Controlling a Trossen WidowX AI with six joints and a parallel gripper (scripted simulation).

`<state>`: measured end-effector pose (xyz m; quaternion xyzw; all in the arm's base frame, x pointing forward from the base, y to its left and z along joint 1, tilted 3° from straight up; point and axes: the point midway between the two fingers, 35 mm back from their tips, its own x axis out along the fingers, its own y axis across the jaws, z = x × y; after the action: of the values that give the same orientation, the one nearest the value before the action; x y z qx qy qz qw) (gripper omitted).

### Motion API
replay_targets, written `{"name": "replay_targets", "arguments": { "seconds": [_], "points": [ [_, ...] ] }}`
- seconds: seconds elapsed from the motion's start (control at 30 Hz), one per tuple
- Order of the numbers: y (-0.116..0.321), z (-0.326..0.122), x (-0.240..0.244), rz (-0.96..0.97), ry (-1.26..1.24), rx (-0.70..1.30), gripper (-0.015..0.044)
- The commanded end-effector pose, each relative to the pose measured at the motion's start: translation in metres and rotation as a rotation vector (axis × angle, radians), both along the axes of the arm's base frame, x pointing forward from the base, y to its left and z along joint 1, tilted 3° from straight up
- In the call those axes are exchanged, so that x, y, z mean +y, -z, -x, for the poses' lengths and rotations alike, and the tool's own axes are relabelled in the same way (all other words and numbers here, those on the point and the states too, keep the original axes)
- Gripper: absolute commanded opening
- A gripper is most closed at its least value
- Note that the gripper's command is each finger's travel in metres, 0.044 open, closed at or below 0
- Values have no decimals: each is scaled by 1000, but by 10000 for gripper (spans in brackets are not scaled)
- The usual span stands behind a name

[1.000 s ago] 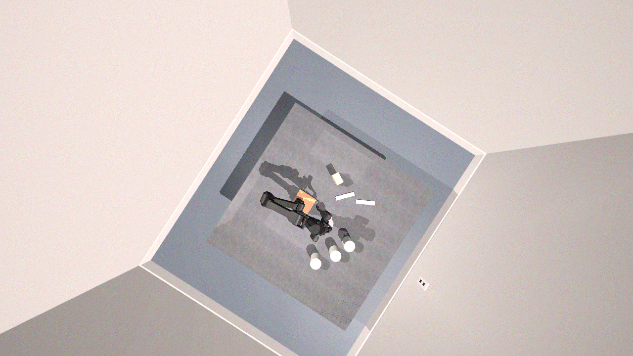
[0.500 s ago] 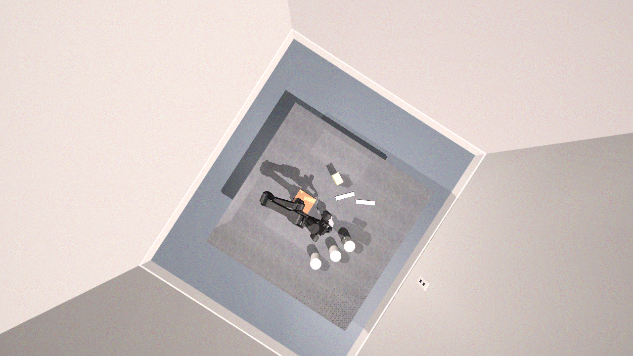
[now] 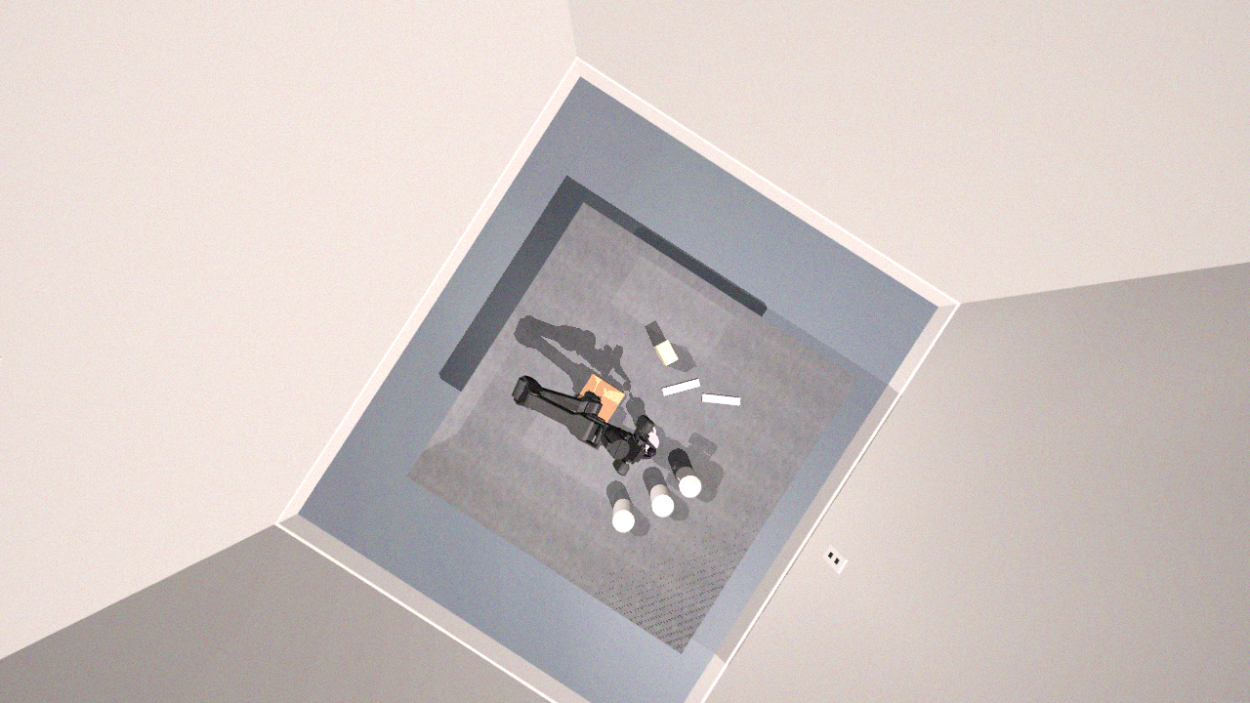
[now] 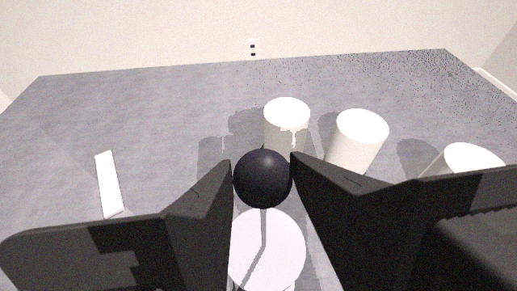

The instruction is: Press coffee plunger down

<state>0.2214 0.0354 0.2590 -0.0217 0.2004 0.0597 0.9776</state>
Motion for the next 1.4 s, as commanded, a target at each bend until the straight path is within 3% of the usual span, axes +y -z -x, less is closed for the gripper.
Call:
{"name": "replay_targets", "arguments": {
  "seconds": [0.0,1.37],
  "points": [
    [28,-2,0,14,-3,58,121],
    [80,-15,0,14,-3,56,121]
  ]
}}
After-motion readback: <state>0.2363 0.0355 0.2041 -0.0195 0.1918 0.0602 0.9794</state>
